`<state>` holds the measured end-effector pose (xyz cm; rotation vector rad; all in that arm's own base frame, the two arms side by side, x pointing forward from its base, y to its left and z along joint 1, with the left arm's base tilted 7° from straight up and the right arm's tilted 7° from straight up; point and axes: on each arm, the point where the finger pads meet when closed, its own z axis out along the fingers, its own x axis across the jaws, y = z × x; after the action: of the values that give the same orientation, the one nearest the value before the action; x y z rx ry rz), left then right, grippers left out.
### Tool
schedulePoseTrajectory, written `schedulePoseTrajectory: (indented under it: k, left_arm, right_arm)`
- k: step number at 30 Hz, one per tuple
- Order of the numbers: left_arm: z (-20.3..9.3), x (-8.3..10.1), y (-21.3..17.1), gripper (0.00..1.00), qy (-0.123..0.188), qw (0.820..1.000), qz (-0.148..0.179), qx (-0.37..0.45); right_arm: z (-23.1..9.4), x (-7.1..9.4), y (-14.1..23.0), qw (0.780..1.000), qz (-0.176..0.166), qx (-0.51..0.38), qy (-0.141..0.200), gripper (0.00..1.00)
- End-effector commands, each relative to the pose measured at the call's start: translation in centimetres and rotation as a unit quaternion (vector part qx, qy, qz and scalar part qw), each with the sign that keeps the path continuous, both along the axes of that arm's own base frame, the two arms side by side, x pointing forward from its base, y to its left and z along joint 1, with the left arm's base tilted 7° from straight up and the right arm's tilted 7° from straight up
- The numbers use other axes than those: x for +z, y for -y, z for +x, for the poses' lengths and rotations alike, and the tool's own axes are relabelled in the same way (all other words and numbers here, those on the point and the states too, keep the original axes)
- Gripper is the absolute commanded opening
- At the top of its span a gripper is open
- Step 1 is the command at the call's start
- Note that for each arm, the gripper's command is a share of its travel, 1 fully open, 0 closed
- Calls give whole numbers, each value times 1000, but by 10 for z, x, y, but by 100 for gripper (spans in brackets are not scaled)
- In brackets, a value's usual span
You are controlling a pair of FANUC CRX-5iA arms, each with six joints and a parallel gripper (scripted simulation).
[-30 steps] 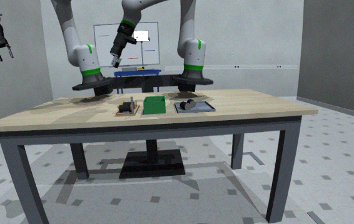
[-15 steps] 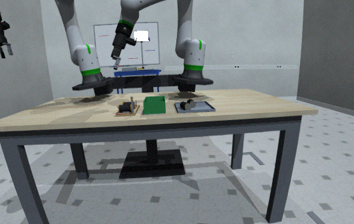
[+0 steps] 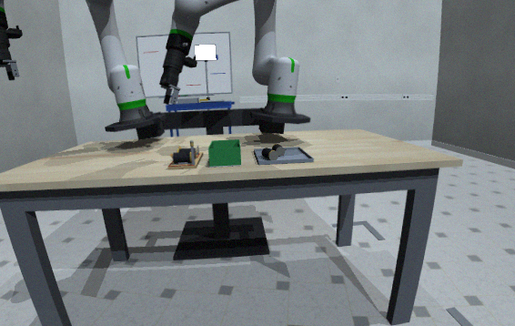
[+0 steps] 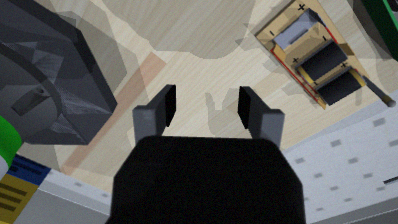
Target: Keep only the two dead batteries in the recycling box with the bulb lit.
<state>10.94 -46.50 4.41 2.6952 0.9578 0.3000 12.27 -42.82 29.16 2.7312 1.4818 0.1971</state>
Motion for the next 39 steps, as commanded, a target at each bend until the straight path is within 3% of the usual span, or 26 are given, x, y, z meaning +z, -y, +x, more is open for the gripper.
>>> schedulePoseTrajectory:
  k: [1,9,11,12,22,26,28,29,39]
  left_arm:
    - [8,5,5,100,-15,995,-23,91]
    - [24,0,0,100,-37,977,-37,205]
    - [24,0,0,100,-37,977,-37,205]
    - [30,-1,-2,100,-45,967,-42,248]
    - [51,-6,-9,100,-66,918,-59,386]
    - [60,-8,-12,100,-74,892,-65,442]
    - [60,-8,-12,100,-74,892,-65,442]
    - [66,-10,-14,100,-78,870,-70,482]
    - [89,-14,-22,100,-90,787,-85,605]
  right_arm:
    - [-31,16,11,994,-10,-106,-11,100]
    - [-68,28,20,969,-16,-246,-19,100]
    - [-68,28,20,969,-16,-246,-19,100]
    - [-74,30,22,963,-17,-268,-20,100]
    - [-119,45,29,904,-25,-427,-23,100]
    - [-129,48,31,887,-27,-460,-23,100]
    - [-129,48,31,887,-27,-460,-23,100]
    - [-131,49,31,884,-27,-466,-23,100]
    - [-138,51,32,872,-28,-489,-23,100]
